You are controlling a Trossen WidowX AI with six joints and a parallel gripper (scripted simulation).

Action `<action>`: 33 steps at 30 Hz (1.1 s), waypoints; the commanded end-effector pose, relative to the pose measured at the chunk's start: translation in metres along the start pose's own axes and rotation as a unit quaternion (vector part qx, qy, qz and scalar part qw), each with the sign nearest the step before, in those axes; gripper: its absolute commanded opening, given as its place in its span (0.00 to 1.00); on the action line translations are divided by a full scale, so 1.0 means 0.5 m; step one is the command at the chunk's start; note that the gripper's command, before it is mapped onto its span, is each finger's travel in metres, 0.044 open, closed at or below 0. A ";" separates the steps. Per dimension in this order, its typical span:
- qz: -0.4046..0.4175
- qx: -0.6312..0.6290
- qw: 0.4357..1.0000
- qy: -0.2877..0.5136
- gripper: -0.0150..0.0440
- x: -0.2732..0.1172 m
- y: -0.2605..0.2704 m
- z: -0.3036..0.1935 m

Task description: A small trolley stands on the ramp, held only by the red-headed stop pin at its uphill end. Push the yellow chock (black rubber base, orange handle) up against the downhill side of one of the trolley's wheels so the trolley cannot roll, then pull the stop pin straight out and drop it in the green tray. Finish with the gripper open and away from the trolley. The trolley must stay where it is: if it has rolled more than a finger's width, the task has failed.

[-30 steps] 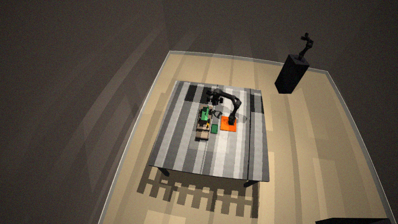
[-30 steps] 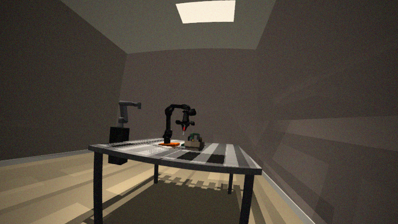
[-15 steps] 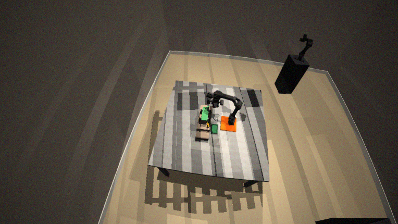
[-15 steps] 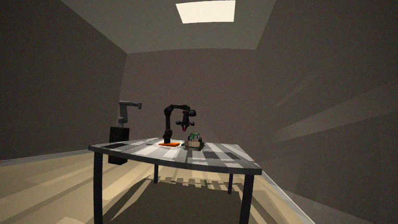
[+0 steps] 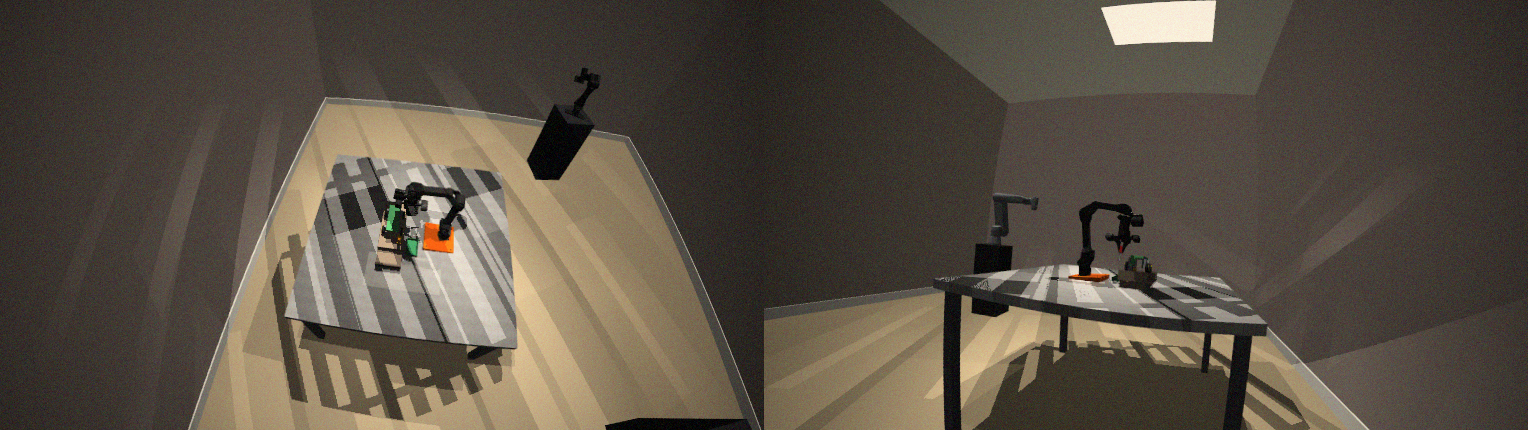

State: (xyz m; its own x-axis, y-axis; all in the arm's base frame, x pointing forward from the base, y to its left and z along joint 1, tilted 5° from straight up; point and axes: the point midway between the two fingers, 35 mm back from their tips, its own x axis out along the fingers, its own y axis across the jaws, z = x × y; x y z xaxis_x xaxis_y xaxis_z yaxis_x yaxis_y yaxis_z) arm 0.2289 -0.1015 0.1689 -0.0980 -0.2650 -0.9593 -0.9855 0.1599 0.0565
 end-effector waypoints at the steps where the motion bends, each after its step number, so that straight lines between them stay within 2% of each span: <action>1: 0.006 0.001 1.000 -0.001 0.25 -0.001 0.003 0.031; 33: 0.006 0.000 1.000 -0.005 0.25 -0.031 0.014 0.279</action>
State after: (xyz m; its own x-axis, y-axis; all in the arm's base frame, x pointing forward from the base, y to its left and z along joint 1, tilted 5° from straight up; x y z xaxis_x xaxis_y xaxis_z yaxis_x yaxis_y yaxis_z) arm 0.2414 0.0248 0.1478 -0.1070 -0.2581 -0.9602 -0.9851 0.1584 0.0672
